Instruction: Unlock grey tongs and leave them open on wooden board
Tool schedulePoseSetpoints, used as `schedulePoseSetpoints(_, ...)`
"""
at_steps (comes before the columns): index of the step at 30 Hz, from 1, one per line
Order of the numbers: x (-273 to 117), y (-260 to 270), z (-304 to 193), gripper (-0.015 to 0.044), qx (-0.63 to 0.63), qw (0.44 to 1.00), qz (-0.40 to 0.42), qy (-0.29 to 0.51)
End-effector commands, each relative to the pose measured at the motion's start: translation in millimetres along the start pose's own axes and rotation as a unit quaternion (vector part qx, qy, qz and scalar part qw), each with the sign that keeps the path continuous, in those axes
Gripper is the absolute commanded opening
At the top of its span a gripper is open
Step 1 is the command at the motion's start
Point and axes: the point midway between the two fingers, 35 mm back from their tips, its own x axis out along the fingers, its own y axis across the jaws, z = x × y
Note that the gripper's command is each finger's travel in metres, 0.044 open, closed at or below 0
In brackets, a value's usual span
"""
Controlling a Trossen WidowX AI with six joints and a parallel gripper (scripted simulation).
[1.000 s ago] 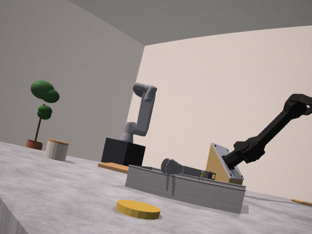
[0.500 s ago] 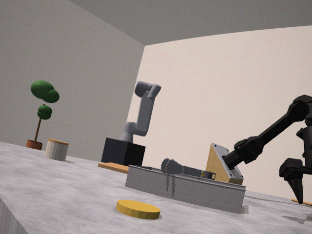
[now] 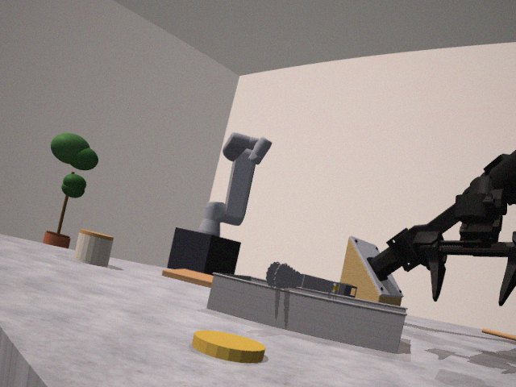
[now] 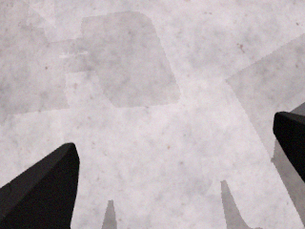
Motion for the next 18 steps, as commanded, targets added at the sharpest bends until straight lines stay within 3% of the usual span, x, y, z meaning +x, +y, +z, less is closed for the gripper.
schedulePoseSetpoints(1, 2, -50, 18, 0.0440, 0.184, 0.981, -0.057, 0.005)
schedulePoseSetpoints(4, 0, -94, 29, 0.0440, 0.381, 0.919, -0.103, 0.008)
schedulePoseSetpoints(8, -7, -145, 34, 0.0440, 0.600, 0.786, -0.151, 0.003)
schedulePoseSetpoints(13, -17, -193, 36, 0.0440, 0.790, 0.585, -0.185, -0.015)
schedulePoseSetpoints(18, -29, -244, 28, 0.0440, 0.916, 0.341, -0.212, -0.023)
